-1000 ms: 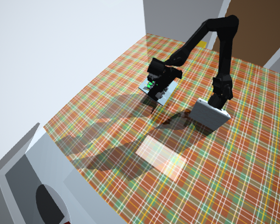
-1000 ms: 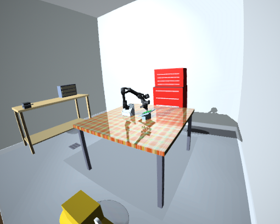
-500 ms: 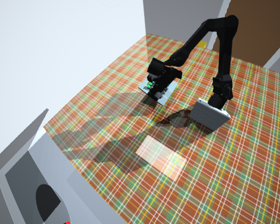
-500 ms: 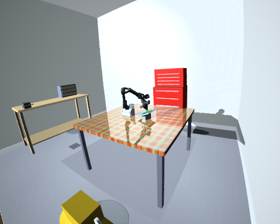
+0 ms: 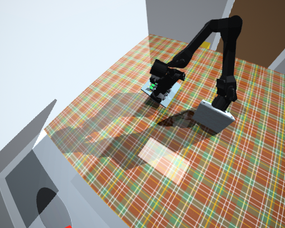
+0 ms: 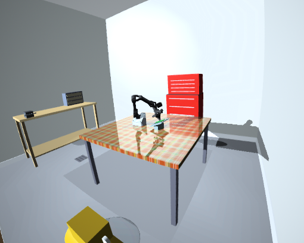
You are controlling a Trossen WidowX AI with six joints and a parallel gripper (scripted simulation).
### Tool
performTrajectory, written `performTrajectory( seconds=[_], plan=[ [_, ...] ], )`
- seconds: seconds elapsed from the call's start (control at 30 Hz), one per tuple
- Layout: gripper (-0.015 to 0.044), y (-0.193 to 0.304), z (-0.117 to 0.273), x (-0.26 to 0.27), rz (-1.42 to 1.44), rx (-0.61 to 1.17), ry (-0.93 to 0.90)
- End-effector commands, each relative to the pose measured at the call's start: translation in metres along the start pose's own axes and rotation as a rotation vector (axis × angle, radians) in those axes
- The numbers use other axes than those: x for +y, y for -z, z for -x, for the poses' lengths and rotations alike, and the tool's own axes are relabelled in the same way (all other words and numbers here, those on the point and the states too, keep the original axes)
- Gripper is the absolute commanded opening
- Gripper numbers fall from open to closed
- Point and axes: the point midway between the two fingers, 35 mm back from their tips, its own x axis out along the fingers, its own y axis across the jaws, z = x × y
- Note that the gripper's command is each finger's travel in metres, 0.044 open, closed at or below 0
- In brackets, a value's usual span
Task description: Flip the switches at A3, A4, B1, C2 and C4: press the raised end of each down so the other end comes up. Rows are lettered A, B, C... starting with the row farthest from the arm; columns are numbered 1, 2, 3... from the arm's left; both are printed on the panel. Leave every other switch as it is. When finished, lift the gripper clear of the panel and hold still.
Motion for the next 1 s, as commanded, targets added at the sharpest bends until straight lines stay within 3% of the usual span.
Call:
performTrajectory(
  seconds=[0.0, 0.5, 0.73, 0.97],
  plan=[
    [0.0, 0.001, -0.001, -0.001, 0.006, 0.0, 0.005],
    [0.0, 0.001, -0.003, -0.001, 0.006, 0.0, 0.005],
    [0.0, -0.002, 0.06, 0.001, 0.006, 0.027, 0.002],
    [0.0, 0.013, 0.063, -0.009, 0.007, 0.028, 0.003]
  ],
)
